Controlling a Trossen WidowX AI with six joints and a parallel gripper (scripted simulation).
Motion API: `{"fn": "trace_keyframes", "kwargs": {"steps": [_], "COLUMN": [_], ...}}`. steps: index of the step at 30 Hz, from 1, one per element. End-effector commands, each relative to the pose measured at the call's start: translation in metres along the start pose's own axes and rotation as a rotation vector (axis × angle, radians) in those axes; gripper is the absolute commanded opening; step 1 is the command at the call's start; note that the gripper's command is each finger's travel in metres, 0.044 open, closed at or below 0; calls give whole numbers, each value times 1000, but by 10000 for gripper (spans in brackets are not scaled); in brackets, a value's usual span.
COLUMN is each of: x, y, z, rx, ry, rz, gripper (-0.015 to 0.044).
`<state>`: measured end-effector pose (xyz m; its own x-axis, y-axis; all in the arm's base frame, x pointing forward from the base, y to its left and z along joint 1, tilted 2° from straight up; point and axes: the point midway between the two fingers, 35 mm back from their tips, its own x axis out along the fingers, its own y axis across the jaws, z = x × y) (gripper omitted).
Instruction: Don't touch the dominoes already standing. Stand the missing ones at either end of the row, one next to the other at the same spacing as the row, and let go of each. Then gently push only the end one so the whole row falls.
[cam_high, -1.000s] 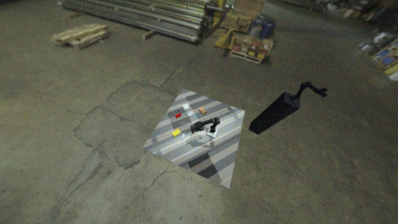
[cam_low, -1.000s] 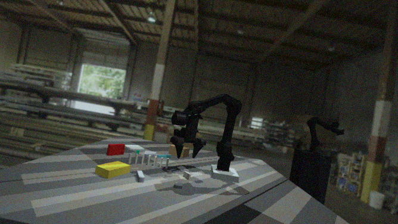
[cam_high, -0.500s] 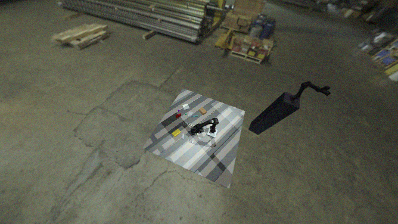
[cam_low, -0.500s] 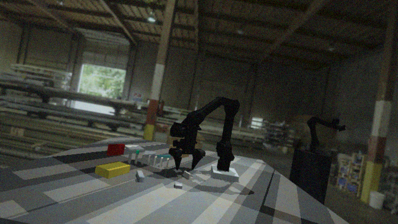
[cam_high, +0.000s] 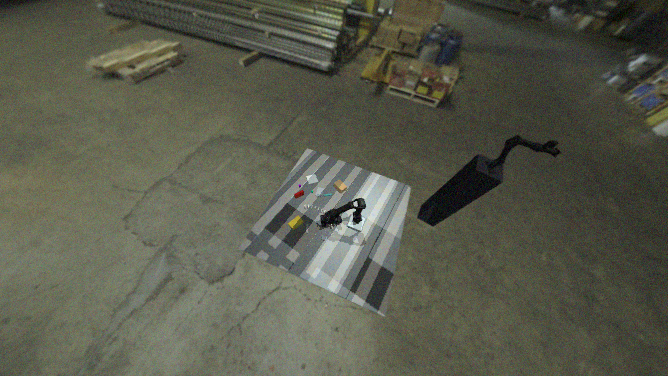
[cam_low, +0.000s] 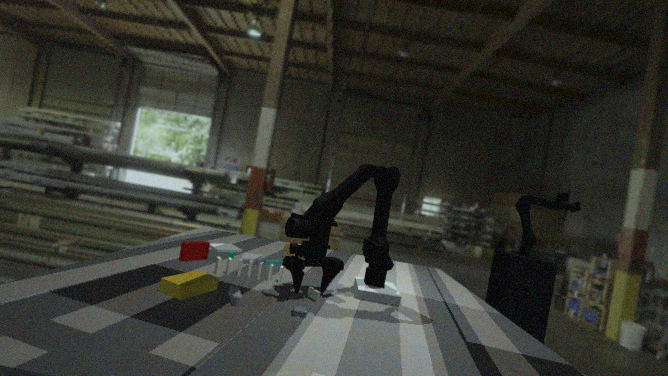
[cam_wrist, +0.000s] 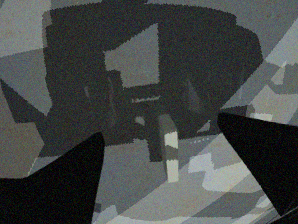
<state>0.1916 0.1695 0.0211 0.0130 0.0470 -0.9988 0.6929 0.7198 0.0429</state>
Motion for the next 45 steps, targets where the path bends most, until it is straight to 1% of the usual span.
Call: {"fn": "trace_keyframes", "kwargs": {"steps": [1, 5, 21, 31, 33, 45], "x": [6, 6, 6, 6, -1, -134], "y": [-3, -3, -3, -3, -3, 1], "z": [0, 0, 0, 0, 0, 9], "rx": [6, 6, 6, 6, 6, 5], "ry": [-1, -1, -1, -1, -1, -2], "rz": [-8, -8, -8, -8, -8, -7], "gripper": [440, 440, 22, 22, 22, 22]}}
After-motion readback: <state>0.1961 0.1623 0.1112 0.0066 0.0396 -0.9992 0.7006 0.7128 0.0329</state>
